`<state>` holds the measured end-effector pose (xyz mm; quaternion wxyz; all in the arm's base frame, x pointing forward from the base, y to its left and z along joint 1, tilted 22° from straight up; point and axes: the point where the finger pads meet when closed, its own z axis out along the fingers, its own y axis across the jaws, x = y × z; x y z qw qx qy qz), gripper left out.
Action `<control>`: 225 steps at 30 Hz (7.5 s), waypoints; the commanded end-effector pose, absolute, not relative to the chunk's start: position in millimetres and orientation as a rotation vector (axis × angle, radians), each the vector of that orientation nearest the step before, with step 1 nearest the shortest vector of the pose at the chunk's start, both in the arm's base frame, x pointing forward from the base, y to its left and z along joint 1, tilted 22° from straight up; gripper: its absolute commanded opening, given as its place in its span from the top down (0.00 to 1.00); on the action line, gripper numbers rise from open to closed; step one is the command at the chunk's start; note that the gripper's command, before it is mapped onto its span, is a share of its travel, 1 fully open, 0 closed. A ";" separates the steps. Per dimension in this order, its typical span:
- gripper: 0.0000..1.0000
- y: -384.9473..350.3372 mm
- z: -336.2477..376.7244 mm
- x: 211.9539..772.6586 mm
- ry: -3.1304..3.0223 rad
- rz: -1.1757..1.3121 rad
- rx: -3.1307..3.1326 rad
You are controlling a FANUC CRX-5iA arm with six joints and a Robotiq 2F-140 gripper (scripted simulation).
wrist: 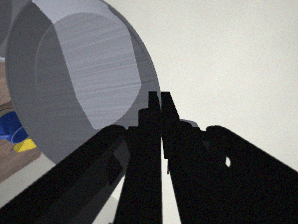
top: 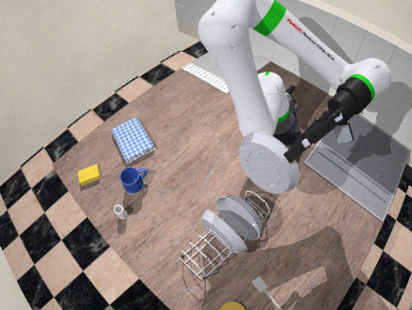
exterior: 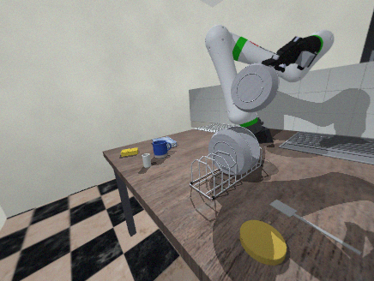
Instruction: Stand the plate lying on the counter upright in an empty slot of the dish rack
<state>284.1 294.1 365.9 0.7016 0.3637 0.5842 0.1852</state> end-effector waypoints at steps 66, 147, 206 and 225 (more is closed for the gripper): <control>0.90 287.1 339.9 291.7 1.325 0.358 0.879; 0.90 270.2 284.9 306.1 1.325 0.357 0.880; 0.90 261.4 256.4 313.5 1.325 0.357 0.880; 0.90 257.5 243.6 316.8 1.325 0.357 0.880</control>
